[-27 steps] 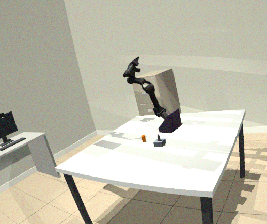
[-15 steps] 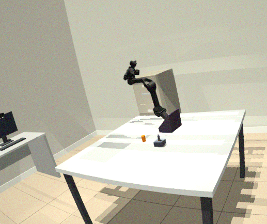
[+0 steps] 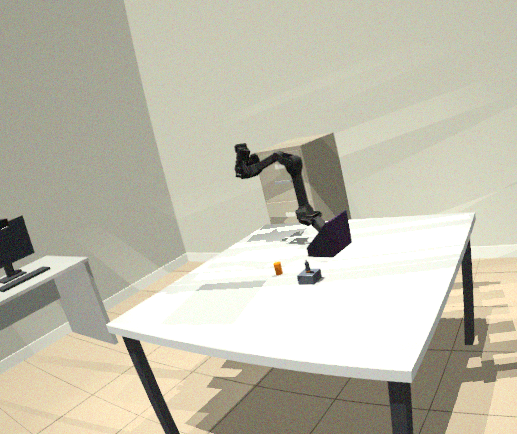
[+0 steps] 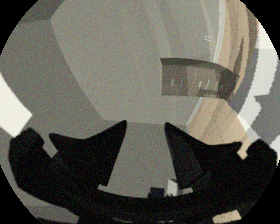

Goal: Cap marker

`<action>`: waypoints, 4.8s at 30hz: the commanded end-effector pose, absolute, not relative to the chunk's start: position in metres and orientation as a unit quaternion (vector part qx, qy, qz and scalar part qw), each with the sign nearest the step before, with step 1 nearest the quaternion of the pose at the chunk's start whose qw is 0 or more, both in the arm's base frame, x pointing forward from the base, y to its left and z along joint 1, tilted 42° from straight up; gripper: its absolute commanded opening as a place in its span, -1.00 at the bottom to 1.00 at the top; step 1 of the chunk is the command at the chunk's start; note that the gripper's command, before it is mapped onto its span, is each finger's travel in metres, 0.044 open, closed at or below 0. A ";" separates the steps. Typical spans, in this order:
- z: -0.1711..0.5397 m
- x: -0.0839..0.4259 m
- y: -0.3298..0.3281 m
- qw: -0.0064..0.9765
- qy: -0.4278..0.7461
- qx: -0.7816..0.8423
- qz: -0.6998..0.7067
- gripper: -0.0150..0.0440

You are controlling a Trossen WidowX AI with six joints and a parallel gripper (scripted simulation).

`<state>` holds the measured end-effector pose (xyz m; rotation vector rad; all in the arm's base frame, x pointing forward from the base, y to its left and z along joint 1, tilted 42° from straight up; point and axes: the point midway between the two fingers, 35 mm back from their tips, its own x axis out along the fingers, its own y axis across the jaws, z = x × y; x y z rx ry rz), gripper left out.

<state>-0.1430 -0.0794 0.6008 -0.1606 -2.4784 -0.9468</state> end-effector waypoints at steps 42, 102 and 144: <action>0.214 0.262 -0.246 0.630 0.041 0.363 -0.685 0.38; 0.036 0.243 -0.153 0.638 0.434 0.149 -0.618 0.38; 0.052 0.248 -0.138 0.638 0.435 0.150 -0.618 -0.49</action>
